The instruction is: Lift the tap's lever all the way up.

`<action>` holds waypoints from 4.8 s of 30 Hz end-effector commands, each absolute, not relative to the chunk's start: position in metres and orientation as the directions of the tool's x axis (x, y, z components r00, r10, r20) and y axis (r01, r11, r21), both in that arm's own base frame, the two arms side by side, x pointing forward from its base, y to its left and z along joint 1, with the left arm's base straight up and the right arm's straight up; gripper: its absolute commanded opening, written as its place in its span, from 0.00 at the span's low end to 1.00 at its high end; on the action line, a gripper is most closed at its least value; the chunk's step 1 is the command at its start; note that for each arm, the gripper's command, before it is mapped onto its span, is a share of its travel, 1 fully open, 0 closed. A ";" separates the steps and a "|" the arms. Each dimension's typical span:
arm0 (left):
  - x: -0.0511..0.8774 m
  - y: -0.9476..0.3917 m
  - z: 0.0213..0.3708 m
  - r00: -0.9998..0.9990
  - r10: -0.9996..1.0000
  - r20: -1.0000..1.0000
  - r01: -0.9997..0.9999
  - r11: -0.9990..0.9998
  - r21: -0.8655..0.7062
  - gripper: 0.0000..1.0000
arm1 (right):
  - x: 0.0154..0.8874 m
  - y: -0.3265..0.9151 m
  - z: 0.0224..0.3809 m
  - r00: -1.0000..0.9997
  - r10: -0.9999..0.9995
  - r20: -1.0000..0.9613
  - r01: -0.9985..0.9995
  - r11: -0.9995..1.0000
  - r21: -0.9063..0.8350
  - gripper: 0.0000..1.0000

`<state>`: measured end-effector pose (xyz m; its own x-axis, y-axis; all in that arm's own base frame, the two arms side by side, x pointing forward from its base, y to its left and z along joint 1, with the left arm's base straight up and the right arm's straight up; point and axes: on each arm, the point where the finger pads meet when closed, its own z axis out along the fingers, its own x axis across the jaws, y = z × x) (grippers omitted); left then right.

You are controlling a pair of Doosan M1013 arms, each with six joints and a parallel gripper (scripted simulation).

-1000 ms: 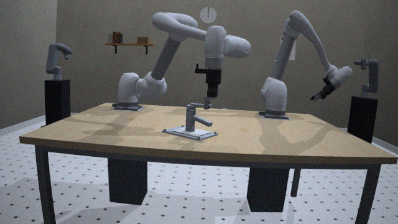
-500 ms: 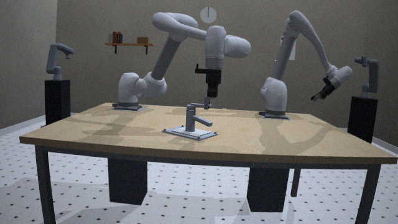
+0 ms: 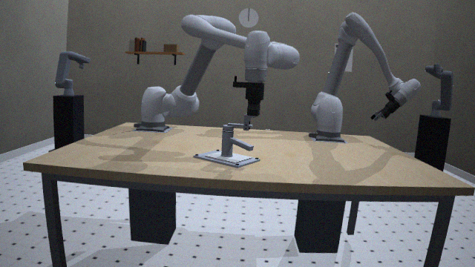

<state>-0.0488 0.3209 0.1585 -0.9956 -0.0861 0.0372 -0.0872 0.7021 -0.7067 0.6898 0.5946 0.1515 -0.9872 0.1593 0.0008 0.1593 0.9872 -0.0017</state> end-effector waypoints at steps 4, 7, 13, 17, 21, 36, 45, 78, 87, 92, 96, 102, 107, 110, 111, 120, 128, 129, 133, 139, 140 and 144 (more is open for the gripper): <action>-0.049 0.321 0.159 -0.996 -0.086 0.038 -0.087 0.703 -0.706 1.00 | 0.690 0.595 0.153 -0.987 0.159 0.000 0.159 0.987 0.000 0.00; -0.049 0.321 0.159 -0.996 -0.086 0.038 -0.087 0.703 -0.706 1.00 | 0.690 0.595 0.153 -0.987 0.159 0.000 0.159 0.987 0.000 0.00; -0.049 0.321 0.159 -0.996 -0.086 0.038 -0.087 0.703 -0.706 1.00 | 0.690 0.594 0.158 -0.987 0.159 0.000 0.159 0.987 0.000 0.00; -0.049 0.321 0.159 -0.996 -0.086 0.038 -0.087 0.703 -0.706 1.00 | 0.689 0.591 0.167 -0.987 0.159 0.000 0.159 0.987 0.000 0.00; -0.049 0.321 0.159 -0.996 -0.086 0.038 -0.087 0.703 -0.706 1.00 | 0.689 0.587 0.175 -0.987 0.159 0.000 0.159 0.987 0.000 0.00; -0.049 0.321 0.159 -0.996 -0.086 0.038 -0.087 0.703 -0.706 1.00 | 0.688 0.583 0.183 -0.987 0.159 0.000 0.159 0.987 0.000 0.00; -0.049 0.321 0.159 -0.996 -0.086 0.038 -0.087 0.703 -0.706 1.00 | 0.688 0.583 0.183 -0.987 0.159 0.000 0.159 0.987 0.000 0.00; -0.049 0.321 0.159 -0.996 -0.086 0.038 -0.087 0.703 -0.706 1.00 | 0.688 0.582 0.183 -0.987 0.159 0.000 0.159 0.987 0.000 0.00; -0.049 0.321 0.159 -0.996 -0.086 0.038 -0.087 0.703 -0.706 1.00 | 0.688 0.582 0.183 -0.987 0.159 0.000 0.159 0.987 0.000 0.00; -0.049 0.321 0.159 -0.996 -0.086 0.038 -0.087 0.703 -0.706 1.00 | 0.688 0.582 0.183 -0.987 0.159 0.000 0.159 0.987 0.000 0.00; -0.049 0.321 0.159 -0.996 -0.086 0.038 -0.087 0.703 -0.706 1.00 | 0.688 0.582 0.183 -0.987 0.159 0.000 0.159 0.987 0.000 0.00; -0.049 0.321 0.159 -0.996 -0.086 0.038 -0.087 0.703 -0.706 1.00 | 0.688 0.582 0.183 -0.987 0.159 0.000 0.159 0.987 0.000 0.00; -0.049 0.321 0.159 -0.996 -0.086 0.038 -0.087 0.703 -0.706 1.00 | 0.688 0.582 0.183 -0.987 0.159 0.000 0.159 0.987 0.000 1.00; -0.049 0.321 0.159 -0.996 -0.086 0.038 -0.087 0.703 -0.706 1.00 | 0.688 0.582 0.183 -0.987 0.159 0.000 0.159 0.987 0.000 1.00; -0.049 0.321 0.159 -0.996 -0.086 0.038 -0.087 0.703 -0.706 1.00 | 0.688 0.582 0.183 -0.987 0.159 0.000 0.159 0.987 0.000 1.00; -0.049 0.321 0.159 -0.996 -0.086 0.038 -0.087 0.703 -0.706 1.00 | 0.688 0.582 0.183 -0.987 0.159 0.000 0.159 0.987 0.000 1.00; -0.049 0.321 0.159 -0.996 -0.086 0.038 -0.087 0.703 -0.706 1.00 | 0.688 0.582 0.183 -0.987 0.159 0.000 0.159 0.987 0.000 1.00; -0.049 0.321 0.159 -0.996 -0.086 0.038 -0.087 0.703 -0.706 1.00 | 0.688 0.582 0.183 -0.987 0.159 0.000 0.159 0.987 0.000 1.00; -0.049 0.321 0.159 -0.996 -0.086 0.038 -0.087 0.703 -0.706 1.00 | 0.688 0.582 0.183 -0.987 0.159 0.000 0.159 0.987 0.000 1.00; -0.049 0.321 0.159 -0.996 -0.086 0.038 -0.087 0.703 -0.706 1.00 | 0.688 0.582 0.183 -0.987 0.159 0.000 0.159 0.987 0.000 1.00; -0.049 0.321 0.159 -0.996 -0.086 0.038 -0.087 0.703 -0.706 1.00 | 0.688 0.582 0.183 -0.987 0.159 0.000 0.159 0.987 0.000 1.00; -0.049 0.321 0.159 -0.996 -0.086 0.038 -0.087 0.703 -0.706 1.00 | 0.688 0.582 0.183 -0.987 0.159 0.000 0.159 0.987 0.000 1.00</action>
<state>-0.0488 0.3209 0.1585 -0.9956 -0.0861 0.0372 -0.0872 0.7021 -0.7067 0.6878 0.5821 0.1820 -0.9872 0.1594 0.0009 0.1594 0.9872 -0.0018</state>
